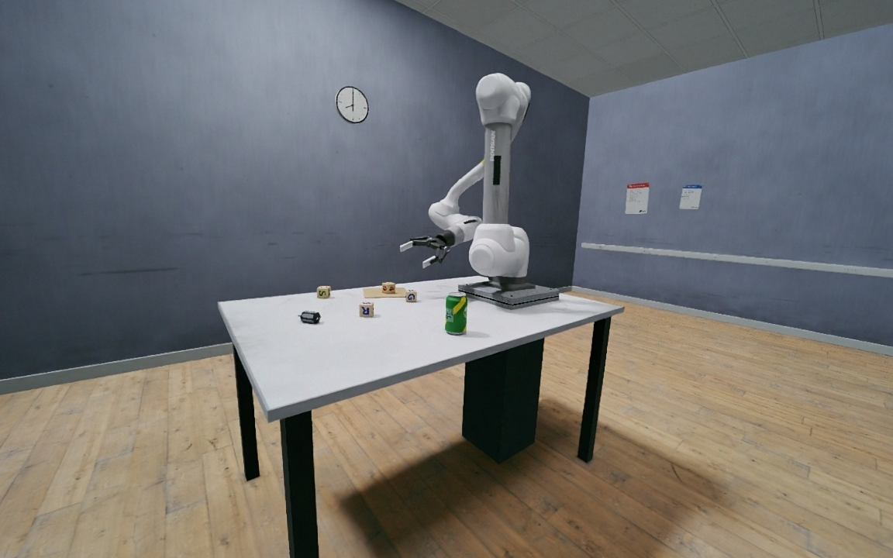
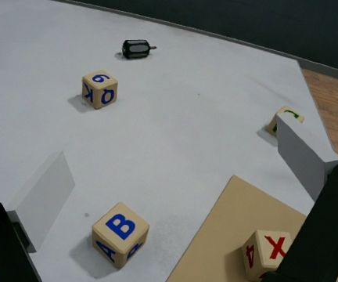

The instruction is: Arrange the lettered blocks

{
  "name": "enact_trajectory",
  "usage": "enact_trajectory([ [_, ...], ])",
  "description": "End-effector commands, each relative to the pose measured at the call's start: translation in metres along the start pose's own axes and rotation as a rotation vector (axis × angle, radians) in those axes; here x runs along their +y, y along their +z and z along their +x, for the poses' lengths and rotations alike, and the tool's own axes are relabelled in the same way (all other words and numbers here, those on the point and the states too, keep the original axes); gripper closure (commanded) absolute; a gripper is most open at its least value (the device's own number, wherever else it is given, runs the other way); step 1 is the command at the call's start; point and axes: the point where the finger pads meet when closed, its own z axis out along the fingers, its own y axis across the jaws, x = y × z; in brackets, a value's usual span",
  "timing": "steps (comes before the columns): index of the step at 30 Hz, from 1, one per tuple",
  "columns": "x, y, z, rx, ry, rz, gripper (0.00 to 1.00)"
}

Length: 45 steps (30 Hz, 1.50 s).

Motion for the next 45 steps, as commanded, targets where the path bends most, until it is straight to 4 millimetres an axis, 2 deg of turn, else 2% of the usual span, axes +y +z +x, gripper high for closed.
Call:
enact_trajectory([
  [1, 0.001, 0.005, 0.007, 0.016, 0.01, 0.028, 0.0],
  [8, -0.012, 0.024, 0.031, 0.045, 0.089, 0.186, 0.0],
  [10, -0.012, 0.024, 0.031, 0.045, 0.089, 0.186, 0.0],
  [13, -0.023, 0.035, 0.047, 0.043, 0.142, 0.299, 0.0],
  [20, -0.037, 0.046, 0.065, 0.012, 0.207, 0.444, 0.0],
  [25, -0.053, 0.056, 0.082, -0.06, 0.271, 0.593, 0.0],
  [27, -0.053, 0.056, 0.082, -0.06, 0.271, 0.593, 0.0],
  [33, -0.068, 0.064, 0.098, -0.192, 0.333, 0.742, 0.0],
  [40, -0.076, 0.069, 0.108, -0.31, 0.365, 0.819, 0.0],
  [41, -0.078, 0.072, 0.112, -0.375, 0.378, 0.848, 0.0],
  [45, -0.078, 0.072, 0.112, -0.377, 0.378, 0.849, 0.0],
])
